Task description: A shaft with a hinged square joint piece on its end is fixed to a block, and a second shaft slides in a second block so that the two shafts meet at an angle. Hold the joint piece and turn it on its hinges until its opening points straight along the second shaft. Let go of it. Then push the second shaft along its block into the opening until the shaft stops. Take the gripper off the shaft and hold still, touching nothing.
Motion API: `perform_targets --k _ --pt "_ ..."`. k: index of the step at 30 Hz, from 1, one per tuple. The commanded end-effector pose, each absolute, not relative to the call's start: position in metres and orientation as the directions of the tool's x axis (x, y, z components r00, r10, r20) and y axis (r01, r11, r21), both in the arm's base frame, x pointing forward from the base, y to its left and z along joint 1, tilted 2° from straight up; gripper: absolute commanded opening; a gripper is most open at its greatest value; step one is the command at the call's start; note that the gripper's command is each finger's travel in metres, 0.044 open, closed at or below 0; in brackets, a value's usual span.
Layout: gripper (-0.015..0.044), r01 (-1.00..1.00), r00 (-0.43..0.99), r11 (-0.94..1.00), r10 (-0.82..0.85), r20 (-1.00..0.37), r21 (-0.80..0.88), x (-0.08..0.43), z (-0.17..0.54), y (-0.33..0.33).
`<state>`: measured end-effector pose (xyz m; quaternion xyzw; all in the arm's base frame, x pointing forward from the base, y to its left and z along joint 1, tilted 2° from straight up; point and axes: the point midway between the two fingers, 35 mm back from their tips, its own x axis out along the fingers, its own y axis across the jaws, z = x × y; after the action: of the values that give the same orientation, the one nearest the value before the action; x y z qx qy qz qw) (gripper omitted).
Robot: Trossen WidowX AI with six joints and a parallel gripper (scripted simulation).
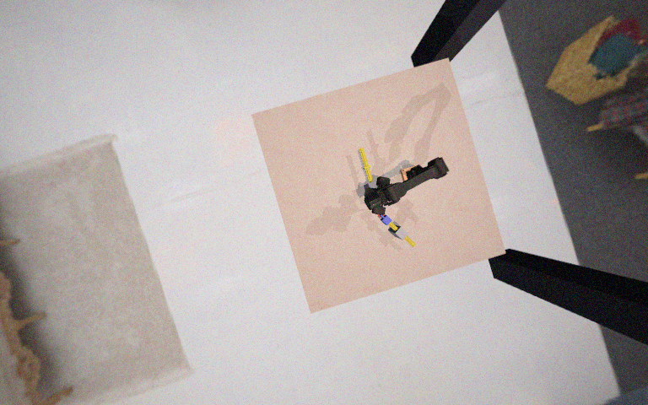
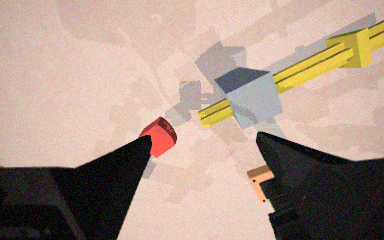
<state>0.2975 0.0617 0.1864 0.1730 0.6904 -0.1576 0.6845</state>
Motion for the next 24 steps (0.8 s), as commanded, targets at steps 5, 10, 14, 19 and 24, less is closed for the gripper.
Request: perform_targets --k 5,10,14,19,24 --pt "0.044 0.666 -0.011 0.745 0.056 -0.998 0.034 0.297 0.181 0.061" --pt "0.044 0.777 -0.013 0.629 0.074 -0.997 0.037 0.297 0.179 0.06" --pt "0.044 0.851 -0.014 0.524 0.088 -0.996 0.034 0.297 0.177 0.06" --pt "0.044 0.924 -0.015 0.381 0.106 -0.994 0.027 0.297 0.175 0.059" --pt "0.044 0.974 -0.016 0.228 0.125 -0.992 0.013 0.297 0.173 0.058"
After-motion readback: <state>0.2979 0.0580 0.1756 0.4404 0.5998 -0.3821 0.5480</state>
